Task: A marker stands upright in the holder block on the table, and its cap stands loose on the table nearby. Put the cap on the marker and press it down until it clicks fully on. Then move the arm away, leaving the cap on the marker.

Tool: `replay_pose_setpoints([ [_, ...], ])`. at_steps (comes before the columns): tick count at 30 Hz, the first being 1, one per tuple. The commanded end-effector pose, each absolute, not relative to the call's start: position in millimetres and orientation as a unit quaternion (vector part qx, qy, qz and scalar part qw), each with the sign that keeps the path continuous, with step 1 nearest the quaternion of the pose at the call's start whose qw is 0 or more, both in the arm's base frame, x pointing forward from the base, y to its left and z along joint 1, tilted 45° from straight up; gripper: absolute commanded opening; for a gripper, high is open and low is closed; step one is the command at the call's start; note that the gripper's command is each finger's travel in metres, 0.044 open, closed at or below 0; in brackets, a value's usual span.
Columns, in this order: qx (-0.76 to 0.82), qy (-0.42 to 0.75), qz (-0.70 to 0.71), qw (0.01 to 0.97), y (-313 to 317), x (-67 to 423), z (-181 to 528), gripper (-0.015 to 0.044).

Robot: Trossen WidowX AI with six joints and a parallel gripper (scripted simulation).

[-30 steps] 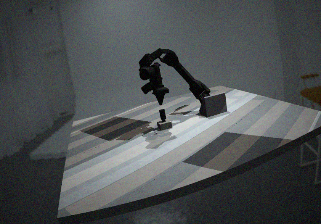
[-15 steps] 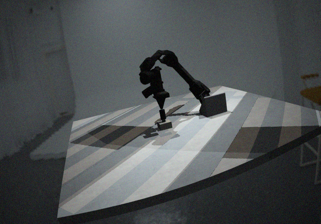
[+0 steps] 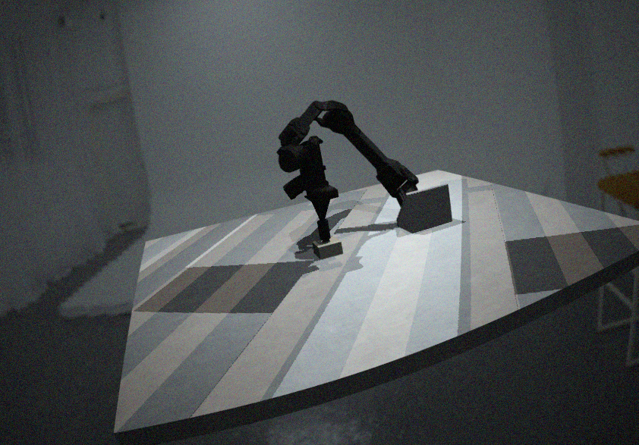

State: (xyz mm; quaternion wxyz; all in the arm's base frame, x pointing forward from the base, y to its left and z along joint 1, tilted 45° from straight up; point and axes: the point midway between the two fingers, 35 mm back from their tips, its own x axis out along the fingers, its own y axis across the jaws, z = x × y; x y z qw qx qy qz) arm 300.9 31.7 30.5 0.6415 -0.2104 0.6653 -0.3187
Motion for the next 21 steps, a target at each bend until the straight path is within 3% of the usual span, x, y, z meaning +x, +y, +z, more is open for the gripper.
replay_pose_setpoints([
  [1,-0.21,0.665,-0.318,0.643,34.0,302.1,32.3,0.0],
  [7,-0.231,0.664,-0.288,0.651,87.4,308.0,87.4,0.0],
  [12,-0.234,0.664,-0.284,0.651,93.9,307.3,94.8,0.0],
  [21,-0.234,0.664,-0.284,0.651,93.9,307.3,94.8,0.0236],
])
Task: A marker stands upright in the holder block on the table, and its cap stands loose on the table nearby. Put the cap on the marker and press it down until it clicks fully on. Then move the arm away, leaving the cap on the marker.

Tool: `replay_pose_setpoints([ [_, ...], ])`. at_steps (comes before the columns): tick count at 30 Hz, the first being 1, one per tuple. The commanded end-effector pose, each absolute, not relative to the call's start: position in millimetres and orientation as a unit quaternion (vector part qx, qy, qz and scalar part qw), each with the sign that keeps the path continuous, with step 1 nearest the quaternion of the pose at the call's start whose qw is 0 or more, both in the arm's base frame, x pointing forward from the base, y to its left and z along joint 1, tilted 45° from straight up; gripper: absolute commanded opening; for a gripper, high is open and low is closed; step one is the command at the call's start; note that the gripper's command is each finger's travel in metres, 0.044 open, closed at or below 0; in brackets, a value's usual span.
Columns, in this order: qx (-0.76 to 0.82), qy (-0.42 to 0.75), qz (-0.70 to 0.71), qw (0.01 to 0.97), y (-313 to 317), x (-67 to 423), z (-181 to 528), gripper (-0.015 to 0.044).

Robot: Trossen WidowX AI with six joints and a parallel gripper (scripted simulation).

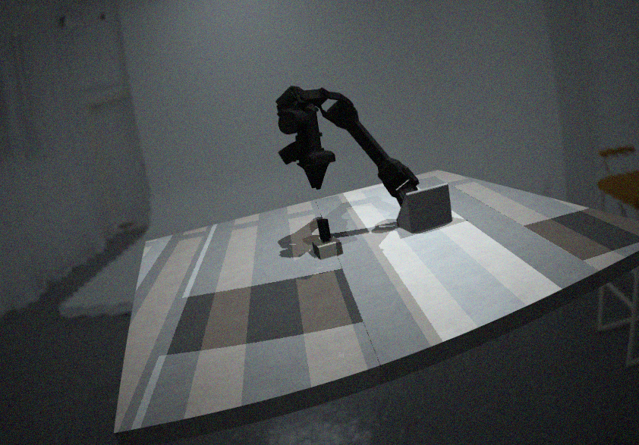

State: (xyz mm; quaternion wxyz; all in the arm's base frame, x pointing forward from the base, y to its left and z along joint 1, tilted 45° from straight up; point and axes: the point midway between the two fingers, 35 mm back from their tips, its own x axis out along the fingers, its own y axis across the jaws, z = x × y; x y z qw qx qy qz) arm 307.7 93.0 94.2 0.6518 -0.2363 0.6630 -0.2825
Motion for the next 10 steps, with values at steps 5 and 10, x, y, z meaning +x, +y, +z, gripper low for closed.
replay_pose_setpoints([
  [5,-0.234,0.664,-0.284,0.651,93.9,307.3,94.8,0.0368],
  [10,-0.234,0.664,-0.284,0.651,93.9,307.3,94.8,0.044],
])
